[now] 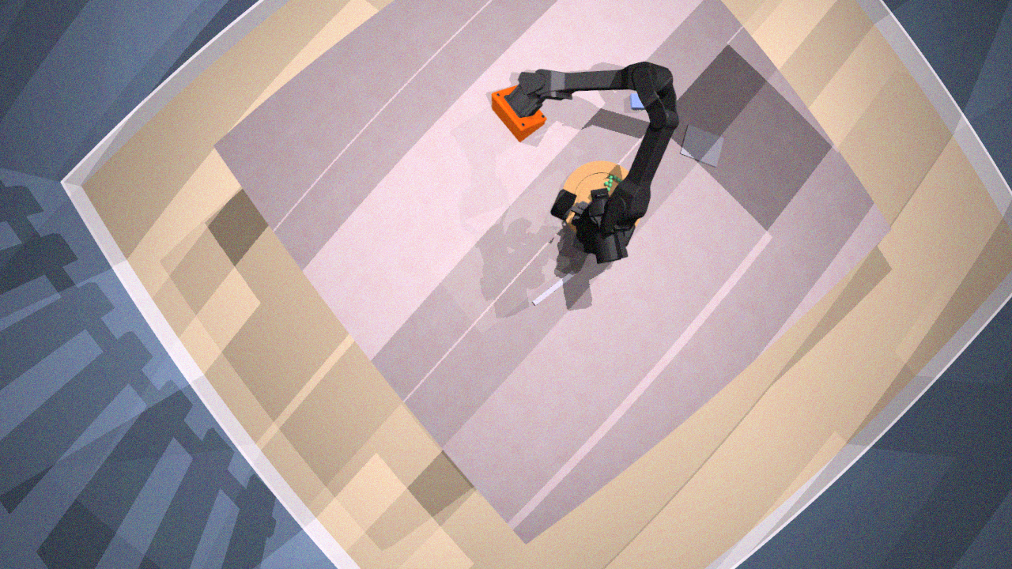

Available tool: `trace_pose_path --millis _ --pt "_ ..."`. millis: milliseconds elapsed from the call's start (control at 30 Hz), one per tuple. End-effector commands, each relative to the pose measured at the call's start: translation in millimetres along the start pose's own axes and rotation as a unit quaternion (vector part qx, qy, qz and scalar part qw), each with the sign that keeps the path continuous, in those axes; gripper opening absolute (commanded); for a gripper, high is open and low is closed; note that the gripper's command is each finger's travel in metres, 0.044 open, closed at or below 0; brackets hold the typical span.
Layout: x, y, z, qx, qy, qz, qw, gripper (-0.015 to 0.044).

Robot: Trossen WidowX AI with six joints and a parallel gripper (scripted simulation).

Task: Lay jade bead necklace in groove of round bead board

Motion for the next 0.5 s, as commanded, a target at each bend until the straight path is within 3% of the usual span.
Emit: trace_pose_path --millis 0,33,467 --pt "-0.2 -1.6 -4.7 -0.002 0.002 -0.004 1.0 0.0" --pt "-0.2 -1.6 -4.7 -0.002 0.002 -0.004 1.0 0.0" --pt "0.0 -0.4 -1.3 -0.001 0.0 0.0 1.0 0.0341"
Point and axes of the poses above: the point midway between the two fingers, 35 mm back from their tips, its own z axis back along the fingers, its own y axis across the jaws, x = y × z, the point moved 5 cm from there along z, back along the fingers, and after that the axes turned 15 degrees about -z, right-handed, at the moved point
